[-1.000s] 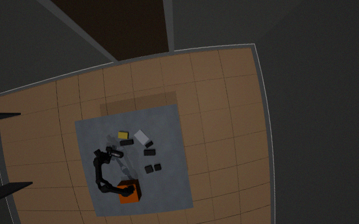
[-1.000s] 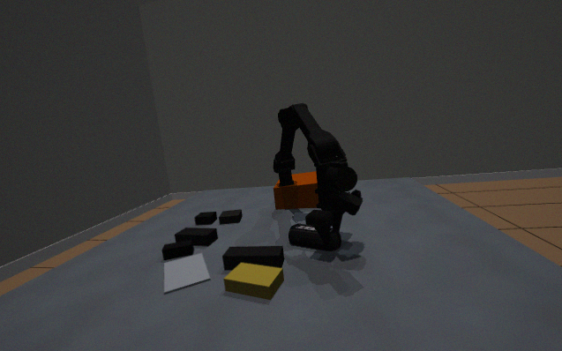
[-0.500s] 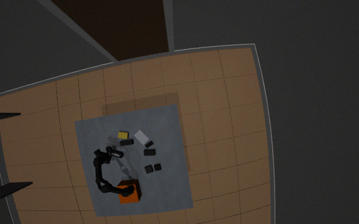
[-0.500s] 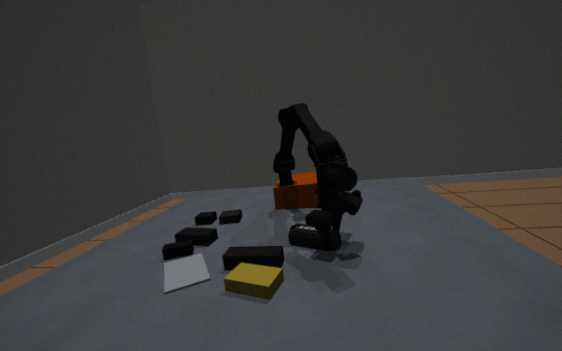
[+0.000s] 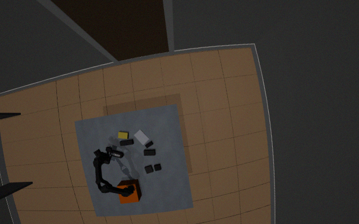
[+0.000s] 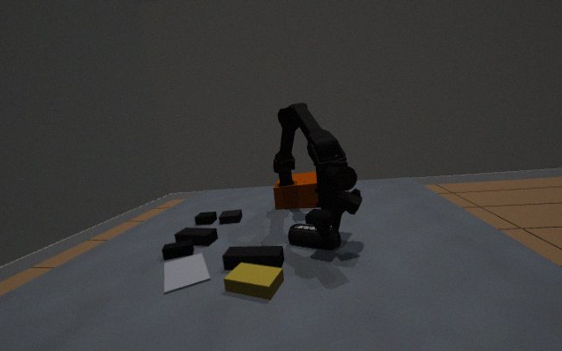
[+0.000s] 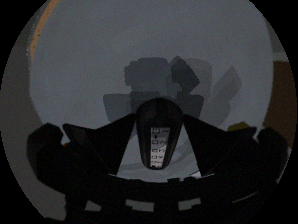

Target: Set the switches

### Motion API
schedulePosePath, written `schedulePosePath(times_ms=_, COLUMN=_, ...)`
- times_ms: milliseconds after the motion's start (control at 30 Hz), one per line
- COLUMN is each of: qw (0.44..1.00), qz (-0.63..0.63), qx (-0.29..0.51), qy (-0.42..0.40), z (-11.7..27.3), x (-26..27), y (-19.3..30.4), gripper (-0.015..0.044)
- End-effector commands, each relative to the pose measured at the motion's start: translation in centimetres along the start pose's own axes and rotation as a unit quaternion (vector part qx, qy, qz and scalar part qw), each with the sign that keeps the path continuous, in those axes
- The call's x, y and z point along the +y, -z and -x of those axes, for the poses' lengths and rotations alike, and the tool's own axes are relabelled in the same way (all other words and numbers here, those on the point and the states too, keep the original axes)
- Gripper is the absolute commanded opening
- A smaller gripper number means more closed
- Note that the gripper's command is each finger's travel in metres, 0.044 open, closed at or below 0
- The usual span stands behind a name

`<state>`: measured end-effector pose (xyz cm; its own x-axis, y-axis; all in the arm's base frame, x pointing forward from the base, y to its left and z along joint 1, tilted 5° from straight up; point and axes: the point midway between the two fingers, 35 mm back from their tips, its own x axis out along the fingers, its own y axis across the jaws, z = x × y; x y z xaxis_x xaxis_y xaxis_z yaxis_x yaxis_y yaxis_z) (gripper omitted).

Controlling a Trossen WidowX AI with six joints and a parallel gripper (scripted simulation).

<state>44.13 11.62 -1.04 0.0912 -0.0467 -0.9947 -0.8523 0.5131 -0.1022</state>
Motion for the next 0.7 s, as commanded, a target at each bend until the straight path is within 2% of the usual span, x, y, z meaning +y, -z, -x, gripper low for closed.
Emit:
schedulePosePath(times_ms=0, qw=1.000, qz=0.000, qx=0.003, qy=0.001, z=0.5, x=-0.1, y=0.3, gripper=0.0336)
schedulePosePath(times_ms=667, qw=1.000, qz=0.000, qx=0.003, qy=0.001, z=1.9, x=-0.1, y=0.8, gripper=0.0336)
